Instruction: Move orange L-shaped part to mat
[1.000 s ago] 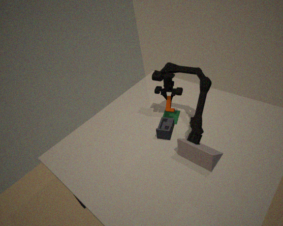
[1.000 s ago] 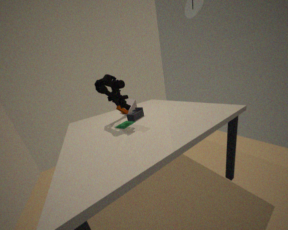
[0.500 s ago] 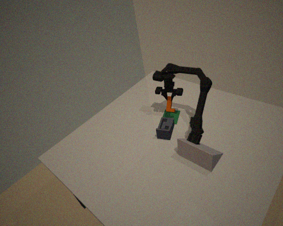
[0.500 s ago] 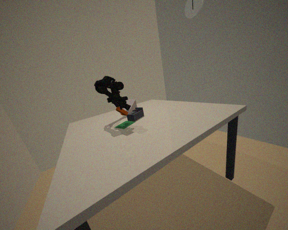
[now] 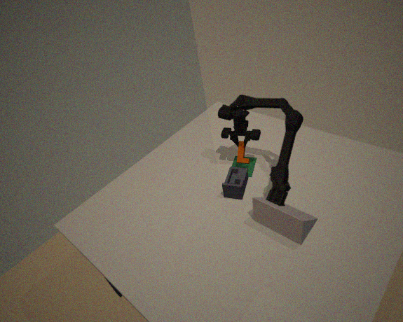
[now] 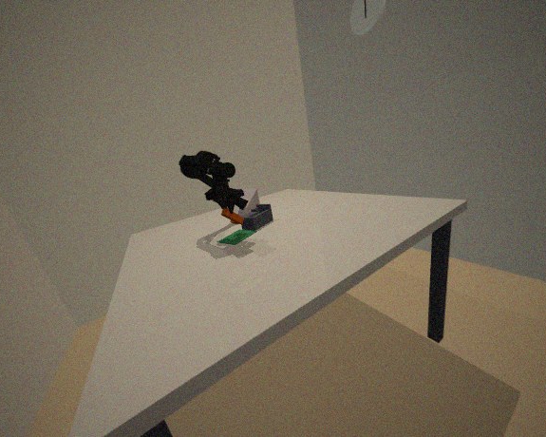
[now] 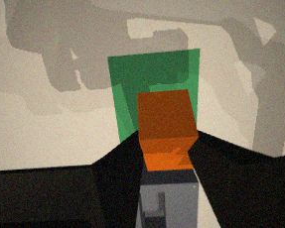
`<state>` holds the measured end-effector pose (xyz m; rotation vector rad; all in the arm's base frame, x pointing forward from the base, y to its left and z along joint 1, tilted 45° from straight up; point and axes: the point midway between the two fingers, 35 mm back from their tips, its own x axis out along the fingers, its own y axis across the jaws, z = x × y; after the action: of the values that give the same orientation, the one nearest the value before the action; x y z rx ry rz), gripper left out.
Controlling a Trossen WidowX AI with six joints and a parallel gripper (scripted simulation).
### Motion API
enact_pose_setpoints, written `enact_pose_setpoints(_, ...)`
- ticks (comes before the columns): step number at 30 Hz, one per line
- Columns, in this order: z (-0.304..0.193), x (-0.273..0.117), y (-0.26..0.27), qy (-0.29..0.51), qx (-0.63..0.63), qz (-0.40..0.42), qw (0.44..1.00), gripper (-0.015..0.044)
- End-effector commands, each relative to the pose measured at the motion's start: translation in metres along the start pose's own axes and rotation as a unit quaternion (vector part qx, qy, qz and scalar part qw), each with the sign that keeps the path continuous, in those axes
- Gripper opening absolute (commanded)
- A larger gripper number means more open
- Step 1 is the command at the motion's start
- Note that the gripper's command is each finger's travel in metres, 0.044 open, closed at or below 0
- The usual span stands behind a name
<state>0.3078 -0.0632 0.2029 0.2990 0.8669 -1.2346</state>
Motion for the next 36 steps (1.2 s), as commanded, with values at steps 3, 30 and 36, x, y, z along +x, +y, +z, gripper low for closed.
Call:
enact_pose_setpoints(3,0.001,0.010,-0.002,-0.002,0.000,-0.001,1.000,0.0000)
enact_pose_setpoints(30,0.002,0.047,-0.002,-0.003,0.001,-0.001,1.000,0.0000)
enact_pose_setpoints(36,0.001,0.047,-0.002,-0.001,0.001,-0.001,1.000,0.0026)
